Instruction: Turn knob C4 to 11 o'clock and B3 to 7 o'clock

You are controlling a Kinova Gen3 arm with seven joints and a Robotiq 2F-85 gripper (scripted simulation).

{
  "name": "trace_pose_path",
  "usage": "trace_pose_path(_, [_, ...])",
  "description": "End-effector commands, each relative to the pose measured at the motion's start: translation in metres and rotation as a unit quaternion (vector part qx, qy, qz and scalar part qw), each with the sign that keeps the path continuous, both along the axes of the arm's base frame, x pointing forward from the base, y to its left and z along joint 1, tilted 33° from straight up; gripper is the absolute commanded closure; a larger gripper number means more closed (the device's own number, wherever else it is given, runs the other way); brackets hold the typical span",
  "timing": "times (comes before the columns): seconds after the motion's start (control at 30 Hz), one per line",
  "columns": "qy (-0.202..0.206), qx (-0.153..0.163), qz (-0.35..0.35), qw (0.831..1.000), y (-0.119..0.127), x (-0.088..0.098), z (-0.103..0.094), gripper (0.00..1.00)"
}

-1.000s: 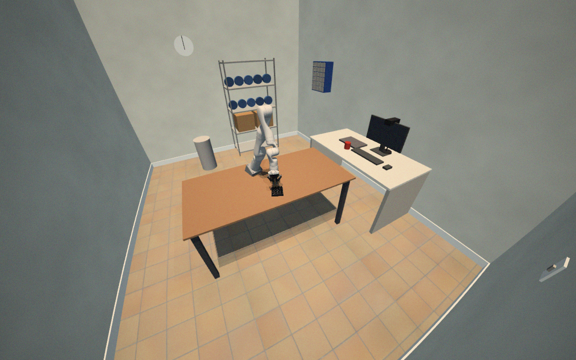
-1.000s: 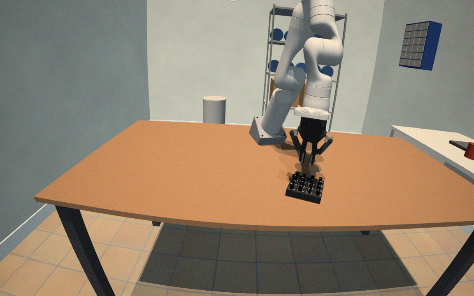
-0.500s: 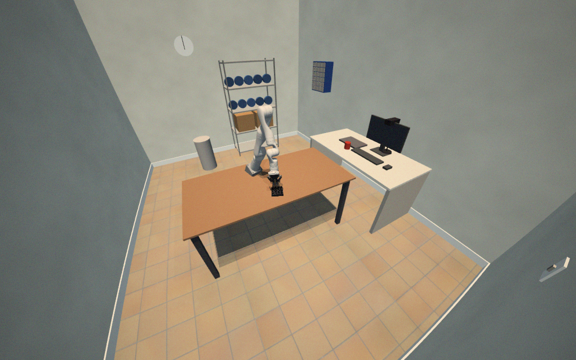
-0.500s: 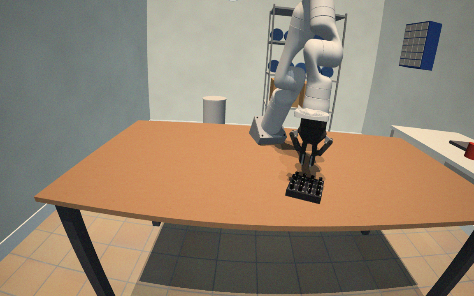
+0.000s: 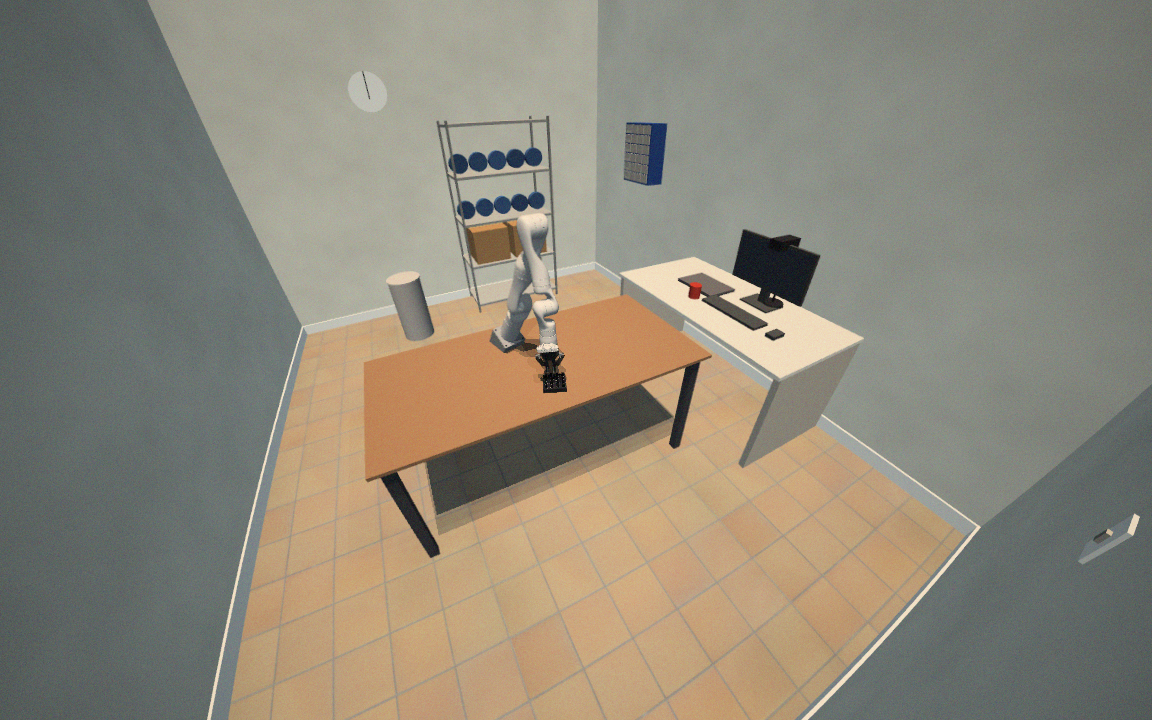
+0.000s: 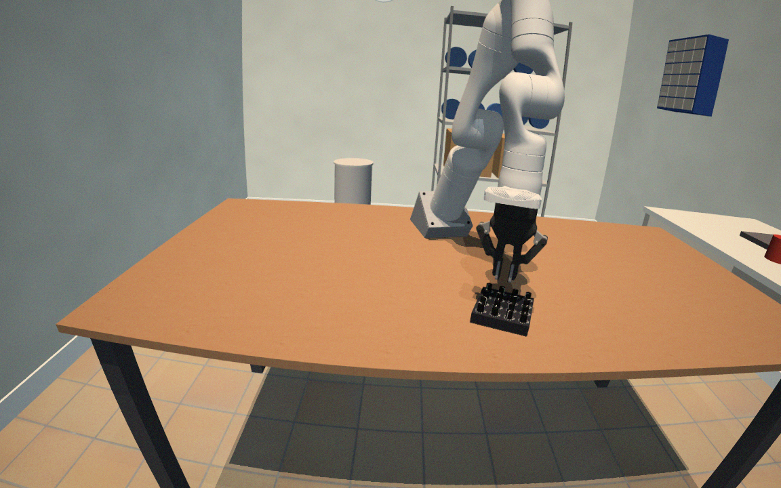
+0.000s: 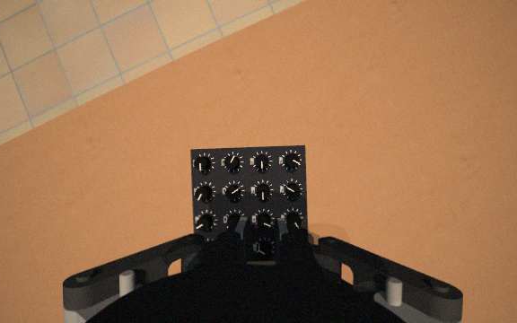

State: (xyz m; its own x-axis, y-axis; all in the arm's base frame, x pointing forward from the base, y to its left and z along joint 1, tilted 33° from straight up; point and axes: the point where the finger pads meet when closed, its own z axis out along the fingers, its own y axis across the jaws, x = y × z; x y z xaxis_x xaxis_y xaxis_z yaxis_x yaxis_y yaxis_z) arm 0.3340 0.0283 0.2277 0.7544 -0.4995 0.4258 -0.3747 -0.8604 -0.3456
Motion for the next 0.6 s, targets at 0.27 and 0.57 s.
trace_pose_path(0.27, [0.005, 0.000, 0.001, 1.000, 0.002, 0.005, -0.013, 0.81])
trace_pose_path(0.57, [0.005, 0.000, 0.001, 1.000, 0.003, 0.009, -0.020, 0.81])
